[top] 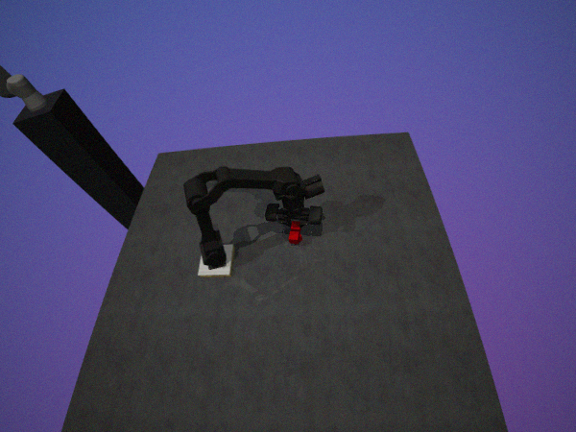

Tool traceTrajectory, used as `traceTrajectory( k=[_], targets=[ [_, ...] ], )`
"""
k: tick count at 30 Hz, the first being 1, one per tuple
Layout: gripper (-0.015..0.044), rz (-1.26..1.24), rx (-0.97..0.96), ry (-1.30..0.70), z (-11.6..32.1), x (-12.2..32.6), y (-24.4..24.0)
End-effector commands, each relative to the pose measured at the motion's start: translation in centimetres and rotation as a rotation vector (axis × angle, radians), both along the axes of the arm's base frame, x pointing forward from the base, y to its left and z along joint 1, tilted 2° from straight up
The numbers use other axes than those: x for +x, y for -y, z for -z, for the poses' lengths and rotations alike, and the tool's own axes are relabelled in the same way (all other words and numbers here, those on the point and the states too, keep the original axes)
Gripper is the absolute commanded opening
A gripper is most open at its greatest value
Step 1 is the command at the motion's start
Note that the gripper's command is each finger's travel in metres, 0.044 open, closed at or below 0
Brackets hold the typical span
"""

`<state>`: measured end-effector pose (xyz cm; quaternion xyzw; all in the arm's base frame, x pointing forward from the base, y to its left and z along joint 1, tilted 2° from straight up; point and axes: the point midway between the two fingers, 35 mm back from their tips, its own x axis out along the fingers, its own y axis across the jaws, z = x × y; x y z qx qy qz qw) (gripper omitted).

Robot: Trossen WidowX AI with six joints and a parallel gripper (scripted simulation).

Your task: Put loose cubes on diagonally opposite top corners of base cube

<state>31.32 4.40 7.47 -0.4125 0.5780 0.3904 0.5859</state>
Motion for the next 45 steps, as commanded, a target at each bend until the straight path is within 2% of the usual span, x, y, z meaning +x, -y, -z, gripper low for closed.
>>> traceTrajectory(
  k=[1,27,31,45],
  targets=[
    [0.0105,-0.007,-0.006,-0.007,0.4,-0.1,0.1],
    [0.0105,-0.007,-0.006,-0.007,0.5,-0.1,0.1],
    [0.0205,-0.007,-0.006,-0.007,0.5,-0.1,0.1],
    [0.0205,0.000,-0.002,-0.007,-1.1,-0.1,0.0]
  ],
)
